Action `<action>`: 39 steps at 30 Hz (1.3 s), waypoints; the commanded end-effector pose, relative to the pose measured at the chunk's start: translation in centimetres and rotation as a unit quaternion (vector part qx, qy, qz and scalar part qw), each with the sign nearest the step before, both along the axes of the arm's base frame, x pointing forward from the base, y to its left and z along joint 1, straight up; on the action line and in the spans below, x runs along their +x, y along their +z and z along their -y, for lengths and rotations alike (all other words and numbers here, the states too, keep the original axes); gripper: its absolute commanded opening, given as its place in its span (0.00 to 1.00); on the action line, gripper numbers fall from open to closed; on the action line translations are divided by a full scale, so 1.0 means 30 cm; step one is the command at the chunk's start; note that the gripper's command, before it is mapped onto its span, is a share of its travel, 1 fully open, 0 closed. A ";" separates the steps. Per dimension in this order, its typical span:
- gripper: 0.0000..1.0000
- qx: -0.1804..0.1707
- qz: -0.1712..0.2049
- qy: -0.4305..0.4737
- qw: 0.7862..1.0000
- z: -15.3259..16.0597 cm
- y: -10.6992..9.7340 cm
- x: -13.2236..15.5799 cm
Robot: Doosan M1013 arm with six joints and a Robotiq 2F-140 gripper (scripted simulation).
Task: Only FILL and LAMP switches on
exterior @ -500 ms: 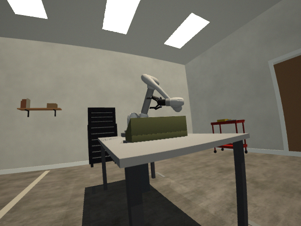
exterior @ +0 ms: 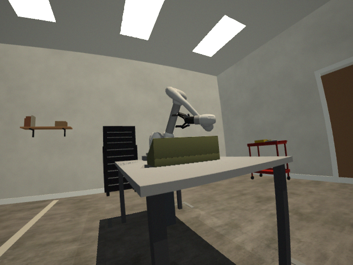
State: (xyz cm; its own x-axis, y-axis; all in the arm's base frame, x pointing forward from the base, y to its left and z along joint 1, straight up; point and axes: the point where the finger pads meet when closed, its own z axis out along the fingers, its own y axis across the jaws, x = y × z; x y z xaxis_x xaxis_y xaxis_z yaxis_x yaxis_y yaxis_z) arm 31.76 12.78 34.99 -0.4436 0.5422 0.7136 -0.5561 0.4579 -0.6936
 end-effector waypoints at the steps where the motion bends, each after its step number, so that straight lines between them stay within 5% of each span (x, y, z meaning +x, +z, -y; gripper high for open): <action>1: 1.00 0.000 0.000 0.000 1.000 0.000 0.001 0.000; 24: 1.00 0.005 -0.005 0.011 1.000 -0.001 -0.008 0.008; 39: 1.00 0.092 -0.127 0.195 0.968 -0.031 -0.086 0.147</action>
State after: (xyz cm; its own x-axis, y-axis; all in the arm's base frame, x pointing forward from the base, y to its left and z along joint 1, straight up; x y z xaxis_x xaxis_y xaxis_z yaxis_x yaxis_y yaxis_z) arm 35.24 13.68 33.21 -0.4107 0.3121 0.8567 -0.7934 0.3407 -0.5044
